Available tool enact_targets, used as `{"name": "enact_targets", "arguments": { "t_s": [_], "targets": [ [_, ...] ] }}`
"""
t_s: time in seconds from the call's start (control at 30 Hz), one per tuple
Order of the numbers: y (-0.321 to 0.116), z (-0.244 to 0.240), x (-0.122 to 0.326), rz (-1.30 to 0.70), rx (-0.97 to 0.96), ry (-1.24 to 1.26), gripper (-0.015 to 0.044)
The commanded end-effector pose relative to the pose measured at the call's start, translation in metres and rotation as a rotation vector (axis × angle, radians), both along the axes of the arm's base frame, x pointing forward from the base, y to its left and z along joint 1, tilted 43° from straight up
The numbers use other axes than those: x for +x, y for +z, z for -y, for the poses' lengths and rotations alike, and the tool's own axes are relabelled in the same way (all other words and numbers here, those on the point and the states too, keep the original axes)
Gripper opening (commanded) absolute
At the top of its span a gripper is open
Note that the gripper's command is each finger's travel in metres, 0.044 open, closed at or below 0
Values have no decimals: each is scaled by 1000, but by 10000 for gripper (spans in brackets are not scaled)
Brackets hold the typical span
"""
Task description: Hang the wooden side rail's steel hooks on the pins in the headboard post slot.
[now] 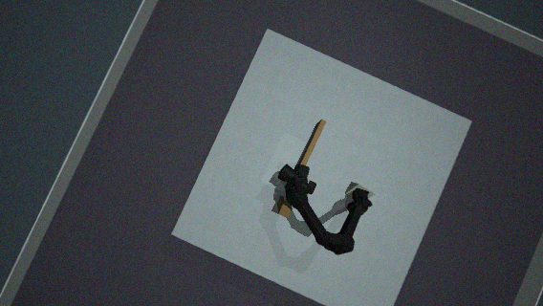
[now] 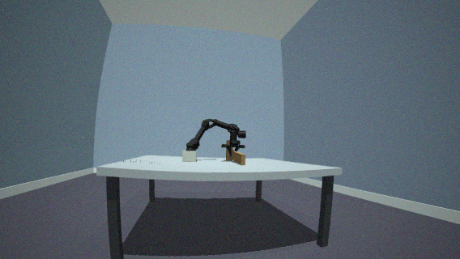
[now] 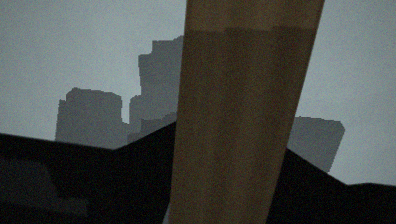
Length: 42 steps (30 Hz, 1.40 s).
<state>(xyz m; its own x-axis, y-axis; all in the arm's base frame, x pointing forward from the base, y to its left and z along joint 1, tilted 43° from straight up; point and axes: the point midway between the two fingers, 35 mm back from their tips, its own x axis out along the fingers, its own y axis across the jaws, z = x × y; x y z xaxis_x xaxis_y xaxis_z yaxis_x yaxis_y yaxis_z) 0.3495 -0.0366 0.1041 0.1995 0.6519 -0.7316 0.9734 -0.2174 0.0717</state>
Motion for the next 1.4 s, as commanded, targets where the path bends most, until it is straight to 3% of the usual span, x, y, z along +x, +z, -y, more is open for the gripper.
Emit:
{"name": "enact_targets", "arguments": {
  "t_s": [0.0,1.37],
  "targets": [
    [2,4,0,3,-6,-8,0],
    [6,6,-2,2,-6,-8,0]
  ]
}}
